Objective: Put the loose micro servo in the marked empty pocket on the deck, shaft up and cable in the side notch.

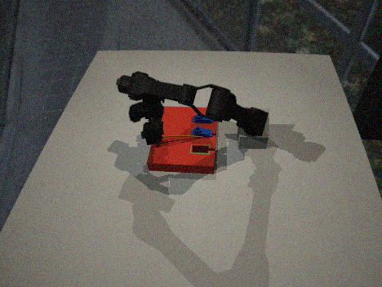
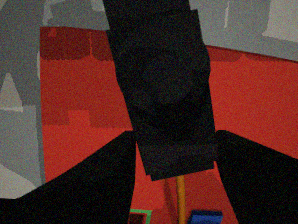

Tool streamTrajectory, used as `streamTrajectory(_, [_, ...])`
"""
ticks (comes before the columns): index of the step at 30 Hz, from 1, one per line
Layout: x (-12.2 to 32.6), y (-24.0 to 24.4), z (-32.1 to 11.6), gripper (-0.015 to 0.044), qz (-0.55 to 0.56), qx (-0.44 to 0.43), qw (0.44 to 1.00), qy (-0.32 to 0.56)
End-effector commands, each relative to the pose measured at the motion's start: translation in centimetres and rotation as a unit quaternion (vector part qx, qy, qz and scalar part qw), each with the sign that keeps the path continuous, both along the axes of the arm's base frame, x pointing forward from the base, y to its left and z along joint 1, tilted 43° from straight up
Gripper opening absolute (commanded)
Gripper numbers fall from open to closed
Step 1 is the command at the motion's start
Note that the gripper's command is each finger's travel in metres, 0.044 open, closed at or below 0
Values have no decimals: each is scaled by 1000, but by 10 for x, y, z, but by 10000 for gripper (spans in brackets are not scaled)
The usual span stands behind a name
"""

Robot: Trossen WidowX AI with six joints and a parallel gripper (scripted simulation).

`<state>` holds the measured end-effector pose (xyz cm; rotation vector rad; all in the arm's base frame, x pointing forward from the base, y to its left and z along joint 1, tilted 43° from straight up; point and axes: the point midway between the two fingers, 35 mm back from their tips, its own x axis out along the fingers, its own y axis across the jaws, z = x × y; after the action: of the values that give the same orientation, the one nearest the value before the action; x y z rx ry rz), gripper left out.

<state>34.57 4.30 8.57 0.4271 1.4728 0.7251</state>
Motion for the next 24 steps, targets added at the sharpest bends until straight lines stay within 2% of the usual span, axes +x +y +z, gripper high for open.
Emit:
streamTrajectory(1, [4, 1, 1, 0, -3, 3, 1000, 1])
streamTrajectory(24, [19, 3, 2, 0, -3, 3, 1000, 0])
